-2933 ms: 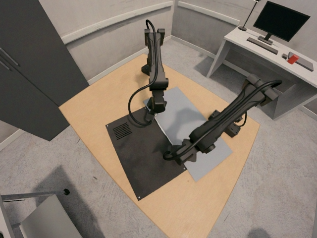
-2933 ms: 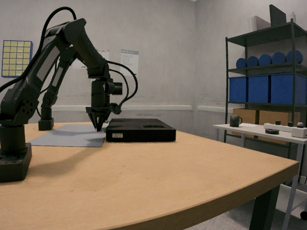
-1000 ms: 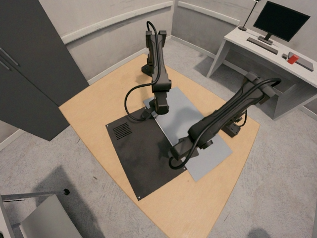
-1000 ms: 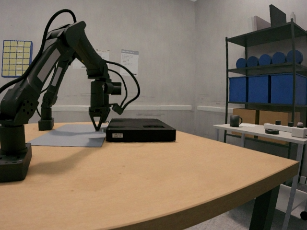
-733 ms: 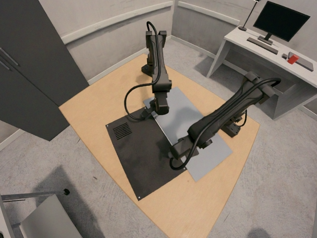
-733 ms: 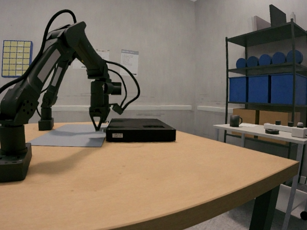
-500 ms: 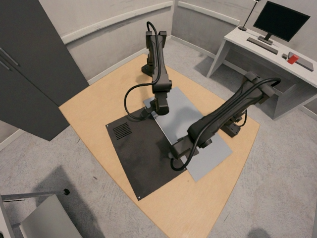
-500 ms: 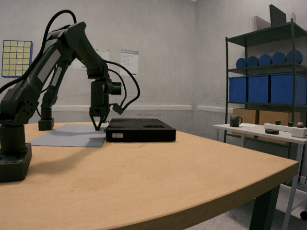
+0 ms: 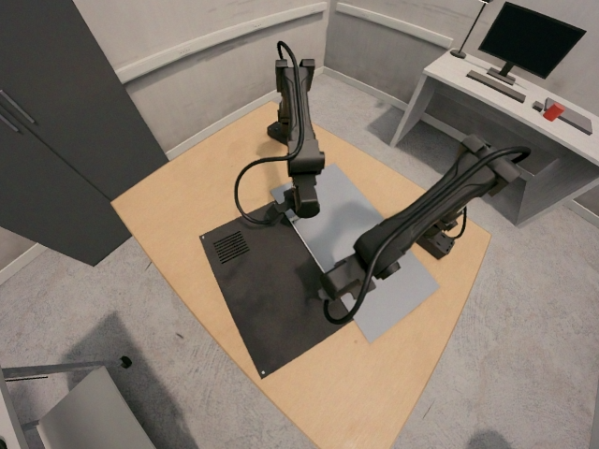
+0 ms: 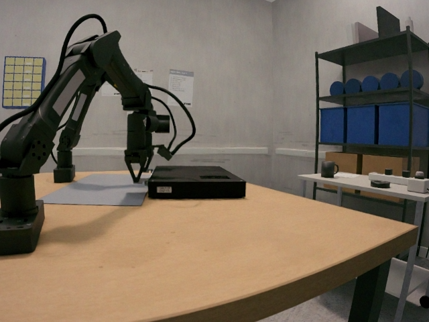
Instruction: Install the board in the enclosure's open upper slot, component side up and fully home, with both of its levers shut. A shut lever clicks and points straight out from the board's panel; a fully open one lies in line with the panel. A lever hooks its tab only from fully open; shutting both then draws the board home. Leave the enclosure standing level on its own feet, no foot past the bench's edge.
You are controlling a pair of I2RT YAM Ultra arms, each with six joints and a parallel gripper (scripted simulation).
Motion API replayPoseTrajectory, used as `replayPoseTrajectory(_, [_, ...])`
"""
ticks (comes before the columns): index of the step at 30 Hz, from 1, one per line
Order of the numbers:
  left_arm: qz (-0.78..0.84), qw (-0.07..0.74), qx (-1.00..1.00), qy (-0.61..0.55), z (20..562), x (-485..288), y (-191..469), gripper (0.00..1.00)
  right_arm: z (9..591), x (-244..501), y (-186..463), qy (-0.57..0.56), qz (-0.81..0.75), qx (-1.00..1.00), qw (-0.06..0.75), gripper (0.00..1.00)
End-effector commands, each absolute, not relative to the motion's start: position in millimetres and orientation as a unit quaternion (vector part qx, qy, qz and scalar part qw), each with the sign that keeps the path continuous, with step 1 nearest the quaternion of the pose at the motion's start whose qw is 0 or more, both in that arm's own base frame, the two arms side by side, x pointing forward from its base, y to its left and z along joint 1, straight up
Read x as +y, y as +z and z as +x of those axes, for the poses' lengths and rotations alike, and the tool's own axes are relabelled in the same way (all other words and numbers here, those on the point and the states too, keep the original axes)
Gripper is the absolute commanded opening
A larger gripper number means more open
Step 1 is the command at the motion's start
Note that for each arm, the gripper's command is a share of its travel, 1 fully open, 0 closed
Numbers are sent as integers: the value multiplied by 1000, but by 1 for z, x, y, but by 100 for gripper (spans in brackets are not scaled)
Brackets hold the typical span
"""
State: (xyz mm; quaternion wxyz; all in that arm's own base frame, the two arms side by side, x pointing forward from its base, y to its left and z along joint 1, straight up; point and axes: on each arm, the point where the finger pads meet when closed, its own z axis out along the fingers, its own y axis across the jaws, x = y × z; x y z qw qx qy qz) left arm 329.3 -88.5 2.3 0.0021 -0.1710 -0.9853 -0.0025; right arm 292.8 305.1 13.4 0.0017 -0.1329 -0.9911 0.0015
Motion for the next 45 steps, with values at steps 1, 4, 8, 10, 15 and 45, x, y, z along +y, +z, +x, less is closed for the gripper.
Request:
replayPoseTrajectory(1, [-158,-15,-987,-12,333,-87,10,3,295,305,19,9,-147,-989,-3,4])
replayPoseTrajectory(4, [-151,-14,-988,-7,333,-88,10,3,295,305,19,10,-153,-988,-2,4])
replayPoseTrajectory(8, [-117,-10,-993,-7,333,-92,8,3,296,308,19,5,-190,-982,1,4])
replayPoseTrajectory(10, [-117,-10,-993,-7,333,-92,8,3,296,308,19,5,-190,-982,1,4])
replayPoseTrajectory(15, [-116,-10,-993,-7,333,-91,8,3,296,308,19,5,-190,-982,1,4])
replayPoseTrajectory(45, [-118,-35,-992,-7,341,-94,44,42,302,306,60,-19,-189,-982,-20,41])
